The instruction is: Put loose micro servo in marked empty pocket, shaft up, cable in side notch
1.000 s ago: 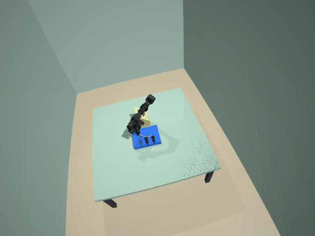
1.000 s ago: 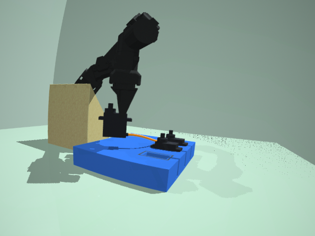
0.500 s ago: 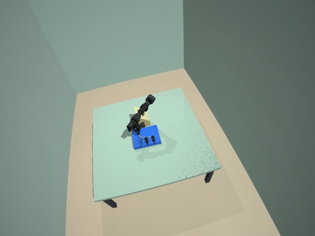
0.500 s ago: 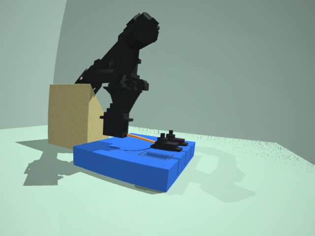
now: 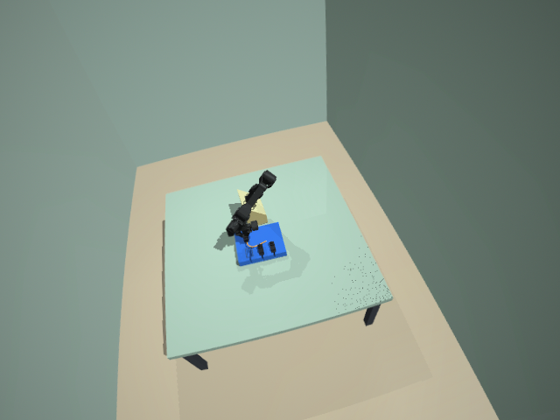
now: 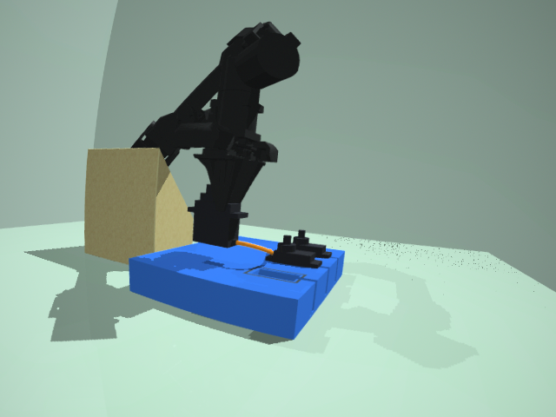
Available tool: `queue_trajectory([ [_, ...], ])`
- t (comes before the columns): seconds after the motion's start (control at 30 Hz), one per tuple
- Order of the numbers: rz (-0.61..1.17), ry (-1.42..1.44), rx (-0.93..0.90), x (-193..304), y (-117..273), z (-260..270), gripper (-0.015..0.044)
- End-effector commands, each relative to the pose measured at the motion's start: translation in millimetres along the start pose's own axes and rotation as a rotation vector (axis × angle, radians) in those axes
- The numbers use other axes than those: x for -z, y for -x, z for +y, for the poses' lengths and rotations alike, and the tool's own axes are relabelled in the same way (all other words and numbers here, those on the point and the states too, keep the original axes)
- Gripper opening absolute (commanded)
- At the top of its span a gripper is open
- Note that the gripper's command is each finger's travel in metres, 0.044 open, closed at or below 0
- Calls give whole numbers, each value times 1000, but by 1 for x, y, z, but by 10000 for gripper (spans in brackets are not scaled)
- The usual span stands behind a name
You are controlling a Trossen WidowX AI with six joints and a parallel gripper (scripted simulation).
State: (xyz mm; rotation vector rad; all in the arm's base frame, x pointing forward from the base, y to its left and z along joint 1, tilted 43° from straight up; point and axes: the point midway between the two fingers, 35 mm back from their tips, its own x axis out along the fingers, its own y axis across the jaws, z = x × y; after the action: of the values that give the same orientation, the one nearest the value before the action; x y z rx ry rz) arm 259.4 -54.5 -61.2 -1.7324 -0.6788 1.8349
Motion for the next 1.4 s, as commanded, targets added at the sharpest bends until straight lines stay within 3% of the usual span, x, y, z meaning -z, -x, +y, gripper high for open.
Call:
queue_trajectory([
  [0.0, 12, -2, -1, 17, 3, 0, 0],
  [0.63, 16, 1, 0, 88, 4, -1, 0],
  [1.37, 16, 1, 1, 91, -16, -2, 0],
])
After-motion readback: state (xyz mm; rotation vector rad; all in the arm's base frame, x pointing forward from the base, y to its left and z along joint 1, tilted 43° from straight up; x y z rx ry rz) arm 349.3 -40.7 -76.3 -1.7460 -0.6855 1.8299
